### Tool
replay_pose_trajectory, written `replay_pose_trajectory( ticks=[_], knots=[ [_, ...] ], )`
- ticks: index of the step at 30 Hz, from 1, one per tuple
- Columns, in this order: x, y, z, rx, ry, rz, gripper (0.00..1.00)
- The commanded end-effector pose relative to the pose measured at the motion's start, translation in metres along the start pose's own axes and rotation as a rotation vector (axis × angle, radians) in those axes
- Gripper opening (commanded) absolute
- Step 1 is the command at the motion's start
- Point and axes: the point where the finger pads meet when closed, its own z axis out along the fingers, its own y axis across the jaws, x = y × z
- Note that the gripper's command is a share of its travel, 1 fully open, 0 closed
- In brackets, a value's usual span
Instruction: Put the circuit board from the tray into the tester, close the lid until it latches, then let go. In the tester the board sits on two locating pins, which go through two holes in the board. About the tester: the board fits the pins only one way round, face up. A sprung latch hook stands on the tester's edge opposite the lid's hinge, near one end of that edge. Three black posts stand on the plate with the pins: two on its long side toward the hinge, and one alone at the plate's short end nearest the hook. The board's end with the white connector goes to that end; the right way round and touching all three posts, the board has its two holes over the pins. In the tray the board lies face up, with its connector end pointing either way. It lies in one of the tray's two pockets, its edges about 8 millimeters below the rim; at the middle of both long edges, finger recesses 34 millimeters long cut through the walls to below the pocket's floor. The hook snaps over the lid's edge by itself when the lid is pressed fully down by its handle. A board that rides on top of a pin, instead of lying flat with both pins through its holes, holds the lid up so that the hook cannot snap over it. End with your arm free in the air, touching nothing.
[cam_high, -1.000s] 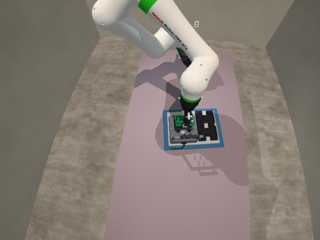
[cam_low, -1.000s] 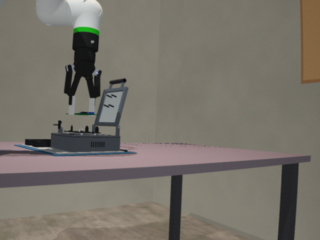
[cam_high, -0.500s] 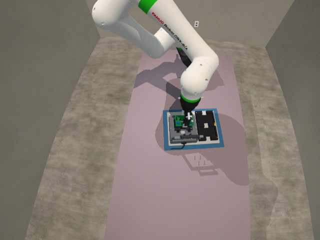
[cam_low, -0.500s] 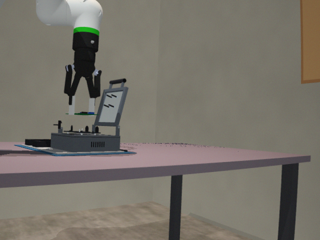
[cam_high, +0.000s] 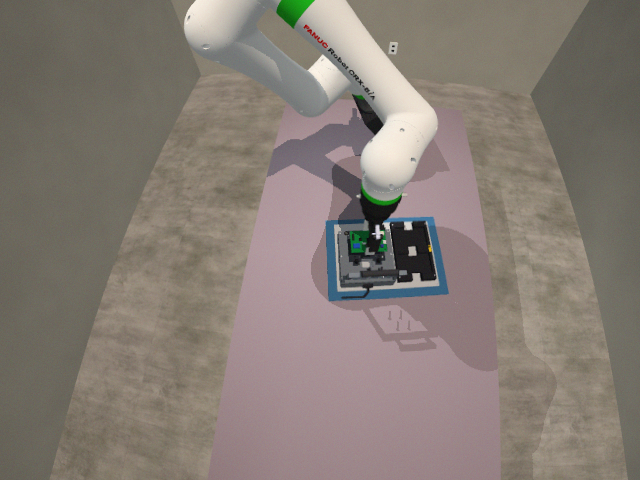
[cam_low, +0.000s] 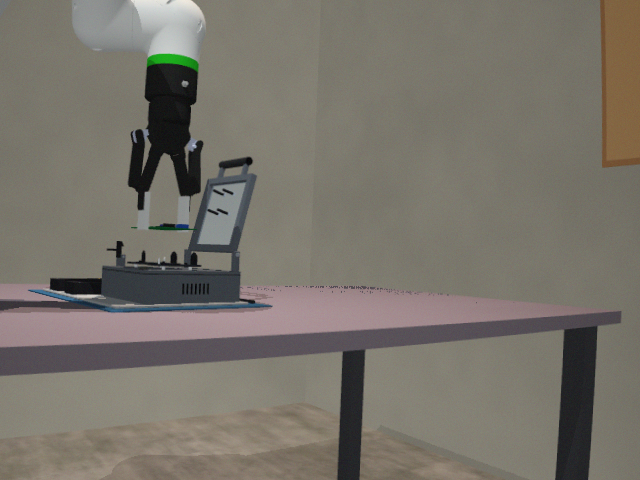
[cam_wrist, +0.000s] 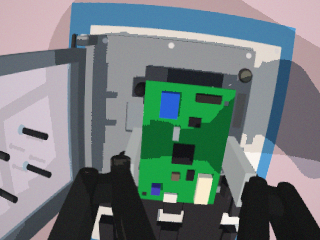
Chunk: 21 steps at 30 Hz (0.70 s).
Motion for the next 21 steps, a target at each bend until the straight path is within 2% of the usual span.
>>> replay_pose_trajectory(
  ticks=[1, 13, 21],
  knots=[
    [0.0, 0.0, 0.0, 0.0, 0.0, 0.0, 0.46],
    [0.0, 0.0, 0.001, 0.0, 0.0, 0.0, 0.46],
    [0.0, 0.0, 0.01, 0.0, 0.0, 0.0, 0.46]
  ],
)
